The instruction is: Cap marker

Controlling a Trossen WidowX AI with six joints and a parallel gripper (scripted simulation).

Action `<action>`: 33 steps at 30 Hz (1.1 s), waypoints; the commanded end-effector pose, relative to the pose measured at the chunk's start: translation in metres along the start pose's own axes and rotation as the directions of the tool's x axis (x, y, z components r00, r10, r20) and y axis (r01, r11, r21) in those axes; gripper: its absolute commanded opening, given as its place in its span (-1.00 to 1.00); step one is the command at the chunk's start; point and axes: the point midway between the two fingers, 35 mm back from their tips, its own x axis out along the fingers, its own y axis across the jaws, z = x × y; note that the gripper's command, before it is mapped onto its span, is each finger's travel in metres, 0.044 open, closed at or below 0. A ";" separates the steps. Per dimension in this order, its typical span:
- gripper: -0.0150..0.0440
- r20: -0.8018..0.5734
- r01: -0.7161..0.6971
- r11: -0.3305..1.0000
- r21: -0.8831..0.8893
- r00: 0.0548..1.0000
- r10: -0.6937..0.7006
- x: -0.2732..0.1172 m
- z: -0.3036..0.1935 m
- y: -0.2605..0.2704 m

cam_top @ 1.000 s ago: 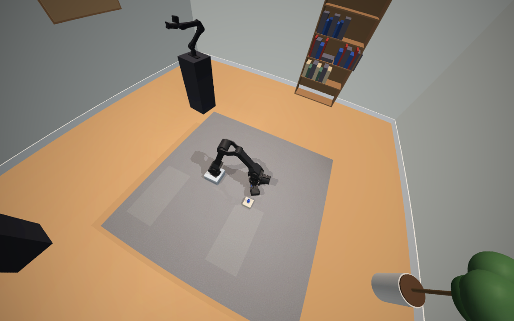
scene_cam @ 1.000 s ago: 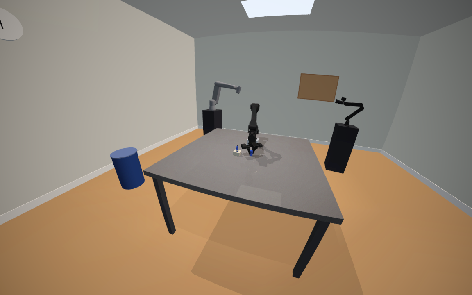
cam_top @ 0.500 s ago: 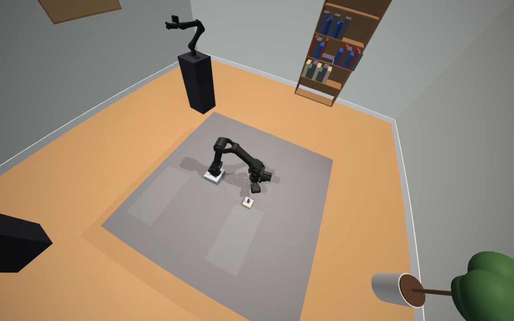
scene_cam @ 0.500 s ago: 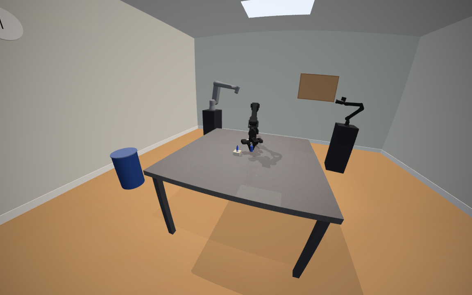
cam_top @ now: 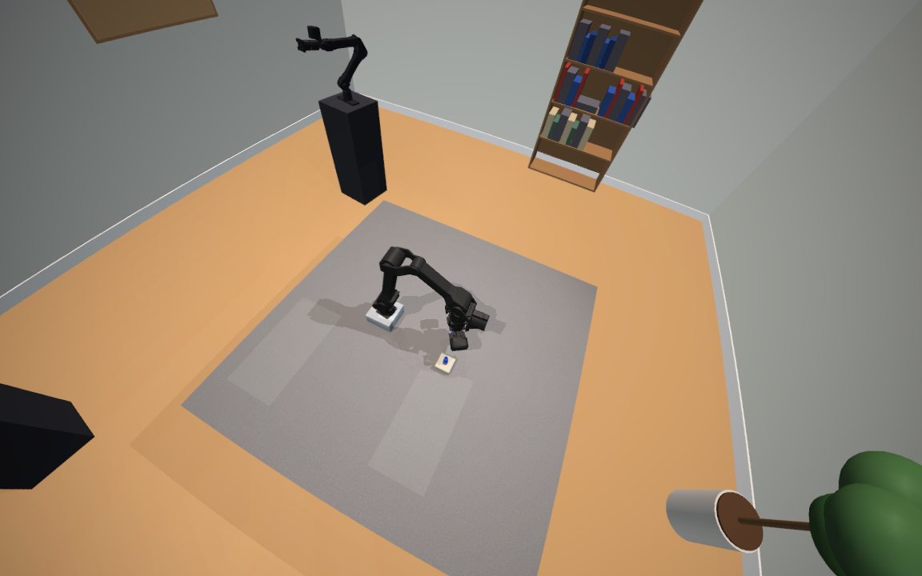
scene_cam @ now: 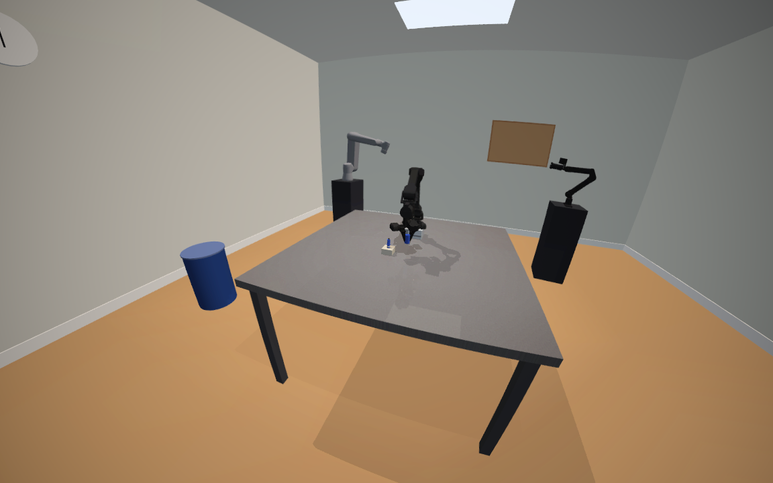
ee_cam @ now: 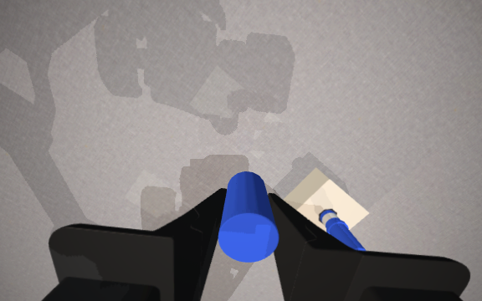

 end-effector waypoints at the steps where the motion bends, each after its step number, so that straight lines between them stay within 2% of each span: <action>1: -0.49 0.000 0.004 1.000 0.000 1.000 -0.004 -0.006 -0.003 -0.014; 24: -0.49 -0.004 0.010 1.000 0.000 1.000 -0.010 -0.037 -0.042 -0.089; 33: -0.49 -0.004 0.010 1.000 0.000 1.000 -0.010 -0.032 -0.044 -0.091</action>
